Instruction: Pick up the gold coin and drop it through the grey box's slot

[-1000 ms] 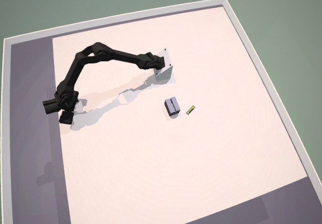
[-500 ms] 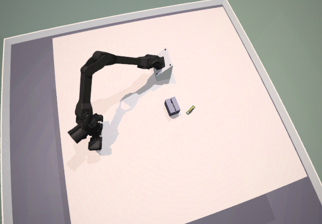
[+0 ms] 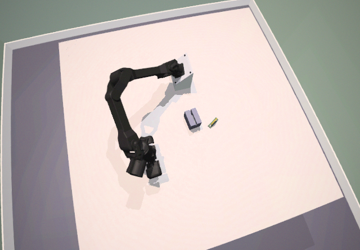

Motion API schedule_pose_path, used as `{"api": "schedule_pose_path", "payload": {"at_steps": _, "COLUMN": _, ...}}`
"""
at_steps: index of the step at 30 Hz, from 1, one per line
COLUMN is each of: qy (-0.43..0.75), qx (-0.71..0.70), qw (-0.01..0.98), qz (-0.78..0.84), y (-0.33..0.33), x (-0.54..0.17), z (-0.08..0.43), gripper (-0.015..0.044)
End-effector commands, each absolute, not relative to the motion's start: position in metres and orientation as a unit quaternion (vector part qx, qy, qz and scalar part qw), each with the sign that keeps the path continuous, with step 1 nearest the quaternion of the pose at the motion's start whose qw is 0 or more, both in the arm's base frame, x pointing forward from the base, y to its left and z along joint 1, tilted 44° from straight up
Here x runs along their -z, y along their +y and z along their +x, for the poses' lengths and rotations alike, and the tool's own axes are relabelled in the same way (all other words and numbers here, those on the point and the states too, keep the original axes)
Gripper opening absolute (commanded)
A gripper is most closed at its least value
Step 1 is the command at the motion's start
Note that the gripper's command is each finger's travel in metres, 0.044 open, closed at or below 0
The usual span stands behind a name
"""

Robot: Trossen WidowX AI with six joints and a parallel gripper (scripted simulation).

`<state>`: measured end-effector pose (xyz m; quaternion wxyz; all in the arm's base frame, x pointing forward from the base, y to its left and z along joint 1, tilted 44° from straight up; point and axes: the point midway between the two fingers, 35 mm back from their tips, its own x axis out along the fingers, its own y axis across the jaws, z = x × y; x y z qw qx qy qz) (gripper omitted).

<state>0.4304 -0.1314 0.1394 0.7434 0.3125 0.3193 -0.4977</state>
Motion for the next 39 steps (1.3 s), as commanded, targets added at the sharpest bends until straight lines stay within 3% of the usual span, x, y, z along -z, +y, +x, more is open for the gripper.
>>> {"api": "schedule_pose_path", "payload": {"at_steps": 1, "qy": 0.375, "qx": 0.491, "qw": 0.735, "qz": 0.281, "y": -0.075, "x": -0.095, "z": 0.425, "gripper": 0.0161}}
{"api": "schedule_pose_path", "payload": {"at_steps": 11, "qy": 0.447, "qx": 0.483, "qw": 0.725, "qz": 0.202, "y": 0.051, "x": -0.020, "z": 0.385, "gripper": 0.0161}}
{"api": "schedule_pose_path", "payload": {"at_steps": 21, "qy": 0.451, "qx": 0.489, "qw": 0.742, "qz": 0.083, "y": 0.151, "x": 0.040, "z": 0.292, "gripper": 0.0161}}
{"api": "schedule_pose_path", "payload": {"at_steps": 39, "qy": 0.443, "qx": 0.491, "qw": 0.747, "qz": 0.065, "y": 0.135, "x": 0.074, "z": 0.276, "gripper": 0.0161}}
